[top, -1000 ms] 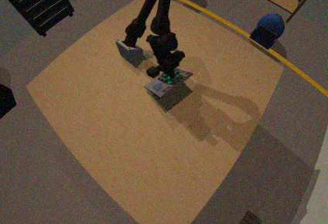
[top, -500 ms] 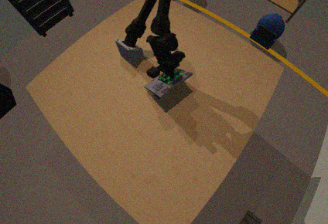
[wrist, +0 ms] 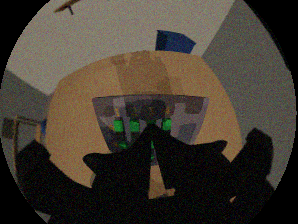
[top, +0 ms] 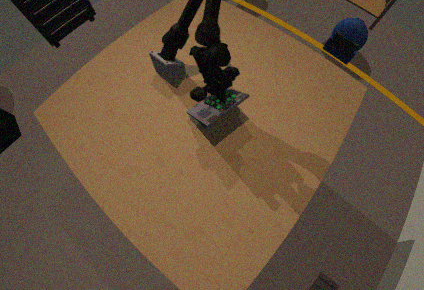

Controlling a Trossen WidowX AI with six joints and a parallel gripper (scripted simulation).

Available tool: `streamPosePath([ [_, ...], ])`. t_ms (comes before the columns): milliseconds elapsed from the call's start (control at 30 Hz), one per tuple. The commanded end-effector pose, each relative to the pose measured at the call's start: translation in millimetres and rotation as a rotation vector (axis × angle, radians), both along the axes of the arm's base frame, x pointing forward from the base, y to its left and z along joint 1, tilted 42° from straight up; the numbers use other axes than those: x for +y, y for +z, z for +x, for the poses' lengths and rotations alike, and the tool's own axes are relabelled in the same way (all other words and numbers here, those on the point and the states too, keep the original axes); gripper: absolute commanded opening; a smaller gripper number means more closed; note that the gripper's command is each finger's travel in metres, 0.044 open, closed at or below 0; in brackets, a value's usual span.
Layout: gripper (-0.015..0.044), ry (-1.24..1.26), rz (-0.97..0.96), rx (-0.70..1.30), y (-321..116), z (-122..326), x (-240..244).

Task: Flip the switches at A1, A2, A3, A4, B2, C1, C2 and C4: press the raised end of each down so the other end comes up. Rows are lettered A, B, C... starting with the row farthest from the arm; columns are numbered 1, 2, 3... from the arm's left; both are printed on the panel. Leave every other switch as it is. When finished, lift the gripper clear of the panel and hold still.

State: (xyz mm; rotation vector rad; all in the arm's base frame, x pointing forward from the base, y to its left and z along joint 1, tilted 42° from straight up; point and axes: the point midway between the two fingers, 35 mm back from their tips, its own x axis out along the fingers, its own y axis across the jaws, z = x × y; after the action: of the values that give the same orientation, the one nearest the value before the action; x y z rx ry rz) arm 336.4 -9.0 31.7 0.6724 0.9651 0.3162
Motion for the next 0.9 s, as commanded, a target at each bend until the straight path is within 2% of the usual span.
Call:
streamPosePath([
  [0, 0.0000, -0.004, 0.001, 0.005, -1.4, 0.2, 0.2],
  [400, 0.0000, -0.004, 0.002, 0.005, -2.5, 1.1, 1.0],
  [633, 0.0000, -0.021, -0.002, -0.011, 38.4, -36.6, -33.0],
  [767, 0.0000, -0.021, -0.002, -0.011, 36.4, -37.9, -34.0],
  [867, 0.0000, -0.021, -0.003, -0.011, 16.5, -51.9, -43.5],
])
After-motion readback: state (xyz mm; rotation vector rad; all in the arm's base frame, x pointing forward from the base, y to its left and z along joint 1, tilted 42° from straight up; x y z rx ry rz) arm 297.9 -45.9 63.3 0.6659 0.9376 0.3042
